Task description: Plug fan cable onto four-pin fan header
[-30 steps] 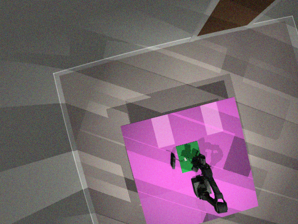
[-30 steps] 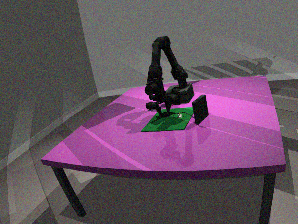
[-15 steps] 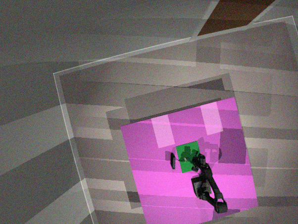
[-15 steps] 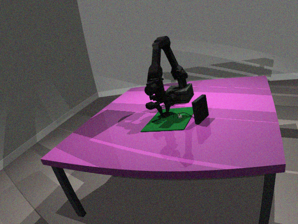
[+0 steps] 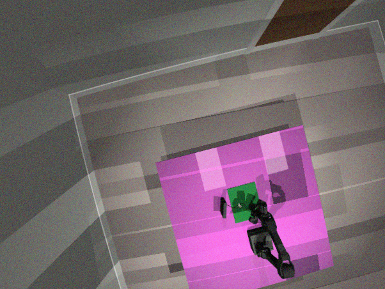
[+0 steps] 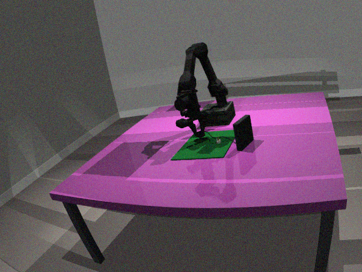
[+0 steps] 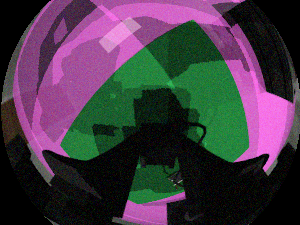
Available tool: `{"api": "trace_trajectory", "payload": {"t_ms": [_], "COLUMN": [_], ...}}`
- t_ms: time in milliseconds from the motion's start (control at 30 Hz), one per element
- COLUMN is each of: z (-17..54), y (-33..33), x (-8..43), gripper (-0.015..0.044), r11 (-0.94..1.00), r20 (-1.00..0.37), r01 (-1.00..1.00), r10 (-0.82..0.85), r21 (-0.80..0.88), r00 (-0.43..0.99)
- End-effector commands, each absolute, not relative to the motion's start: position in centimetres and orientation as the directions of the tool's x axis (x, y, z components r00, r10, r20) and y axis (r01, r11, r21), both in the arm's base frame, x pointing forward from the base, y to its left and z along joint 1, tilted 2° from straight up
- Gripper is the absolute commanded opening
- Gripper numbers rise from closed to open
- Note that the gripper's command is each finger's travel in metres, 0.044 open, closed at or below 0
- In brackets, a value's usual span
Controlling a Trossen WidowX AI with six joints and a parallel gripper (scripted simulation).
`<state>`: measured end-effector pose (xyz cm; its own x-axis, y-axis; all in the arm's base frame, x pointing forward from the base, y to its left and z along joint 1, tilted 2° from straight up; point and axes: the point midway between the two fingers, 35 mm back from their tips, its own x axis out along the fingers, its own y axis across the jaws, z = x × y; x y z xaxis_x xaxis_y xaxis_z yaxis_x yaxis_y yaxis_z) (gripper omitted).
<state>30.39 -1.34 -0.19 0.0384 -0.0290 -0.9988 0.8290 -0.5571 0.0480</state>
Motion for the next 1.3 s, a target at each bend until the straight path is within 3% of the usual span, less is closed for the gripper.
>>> {"api": "trace_trajectory", "payload": {"t_ms": [0, 467, 867, 1267], "z": [1.2, 4.5, 4.5, 4.5], "y": [-1.3, -1.1, -1.0, -0.9], "x": [30.6, 30.1, 30.2, 30.2], "gripper": [0.0, 0.0, 0.0, 0.0], "r11": [-0.558, -0.539, -0.155, 0.26], "r20": [-0.998, -0.999, -0.999, -0.999], "r01": [0.828, 0.841, 0.987, 0.965], "r10": [-0.026, -0.024, -0.024, -0.024], "r21": [0.056, 0.052, 0.05, 0.039], "r00": [0.049, 0.047, 0.047, 0.047]}}
